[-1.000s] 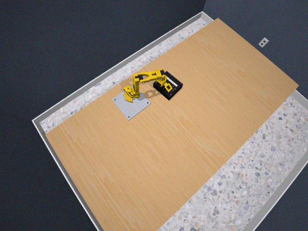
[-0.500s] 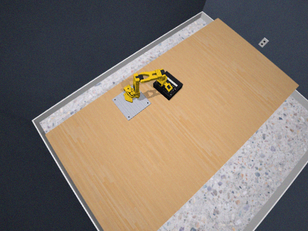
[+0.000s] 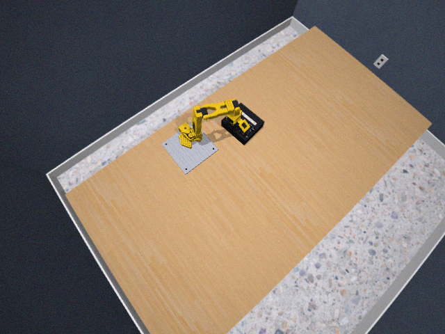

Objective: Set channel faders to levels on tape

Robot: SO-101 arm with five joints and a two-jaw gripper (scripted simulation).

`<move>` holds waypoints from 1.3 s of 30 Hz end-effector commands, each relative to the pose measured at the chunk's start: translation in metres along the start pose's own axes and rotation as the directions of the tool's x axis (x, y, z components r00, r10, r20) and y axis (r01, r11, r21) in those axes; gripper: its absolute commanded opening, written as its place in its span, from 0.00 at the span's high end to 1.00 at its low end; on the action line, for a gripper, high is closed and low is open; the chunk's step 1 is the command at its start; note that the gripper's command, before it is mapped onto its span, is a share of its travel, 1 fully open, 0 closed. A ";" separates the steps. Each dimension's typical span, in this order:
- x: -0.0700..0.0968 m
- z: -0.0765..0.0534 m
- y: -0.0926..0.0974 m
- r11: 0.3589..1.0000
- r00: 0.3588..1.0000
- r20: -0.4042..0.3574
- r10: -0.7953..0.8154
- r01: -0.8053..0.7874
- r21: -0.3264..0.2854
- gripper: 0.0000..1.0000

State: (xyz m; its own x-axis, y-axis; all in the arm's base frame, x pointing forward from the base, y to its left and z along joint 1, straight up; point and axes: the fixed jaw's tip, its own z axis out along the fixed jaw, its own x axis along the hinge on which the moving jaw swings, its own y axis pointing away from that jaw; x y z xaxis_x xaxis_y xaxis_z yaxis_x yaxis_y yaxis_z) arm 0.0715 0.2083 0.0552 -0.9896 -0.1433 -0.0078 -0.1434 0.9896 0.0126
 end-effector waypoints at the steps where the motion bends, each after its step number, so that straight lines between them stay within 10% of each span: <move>1: 0.002 0.002 0.001 1.000 1.000 -0.009 0.003 -0.003 0.015 1.00; 39: 0.002 0.002 0.007 1.000 1.000 -0.009 0.003 -0.003 0.015 1.00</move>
State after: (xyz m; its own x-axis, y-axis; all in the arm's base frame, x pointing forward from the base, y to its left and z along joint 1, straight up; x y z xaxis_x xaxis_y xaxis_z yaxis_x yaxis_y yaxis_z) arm 0.0710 0.2124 0.0557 -0.9904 -0.1385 -0.0034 -0.1385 0.9904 0.0030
